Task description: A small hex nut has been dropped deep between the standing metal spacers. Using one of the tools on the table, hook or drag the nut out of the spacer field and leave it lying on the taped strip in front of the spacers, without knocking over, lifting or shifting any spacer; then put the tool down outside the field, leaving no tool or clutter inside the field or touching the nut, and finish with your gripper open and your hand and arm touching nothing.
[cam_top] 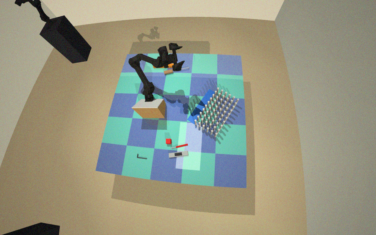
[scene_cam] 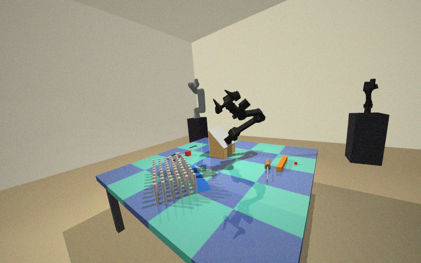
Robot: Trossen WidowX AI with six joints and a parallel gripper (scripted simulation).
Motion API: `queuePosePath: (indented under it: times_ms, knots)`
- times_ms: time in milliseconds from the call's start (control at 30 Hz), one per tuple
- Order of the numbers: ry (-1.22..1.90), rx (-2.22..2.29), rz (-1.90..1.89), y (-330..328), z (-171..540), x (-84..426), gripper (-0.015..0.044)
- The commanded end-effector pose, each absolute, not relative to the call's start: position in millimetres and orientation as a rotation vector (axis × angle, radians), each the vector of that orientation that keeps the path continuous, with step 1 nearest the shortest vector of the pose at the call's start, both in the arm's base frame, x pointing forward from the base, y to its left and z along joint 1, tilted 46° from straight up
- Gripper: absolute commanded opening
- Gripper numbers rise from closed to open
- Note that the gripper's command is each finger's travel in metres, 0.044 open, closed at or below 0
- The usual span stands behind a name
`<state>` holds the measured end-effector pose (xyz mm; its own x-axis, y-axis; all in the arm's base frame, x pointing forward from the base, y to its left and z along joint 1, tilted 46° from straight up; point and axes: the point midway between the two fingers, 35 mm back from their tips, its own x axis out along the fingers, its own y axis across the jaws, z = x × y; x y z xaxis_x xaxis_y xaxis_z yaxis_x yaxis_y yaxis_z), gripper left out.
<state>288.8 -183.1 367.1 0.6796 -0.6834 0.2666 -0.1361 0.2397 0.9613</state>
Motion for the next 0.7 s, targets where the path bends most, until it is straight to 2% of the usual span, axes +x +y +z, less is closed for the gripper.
queuePosePath:
  times_ms: [0, 333, 667]
  knots:
    - [-0.482, 1.124, -0.488, -175.6, 304.2, 332.4, 0.0440]
    - [0.098, 0.745, -0.416, -138.0, 161.4, 381.7, 0.0440]
    - [0.554, 0.414, -0.138, -79.5, 27.9, 370.3, 0.0440]
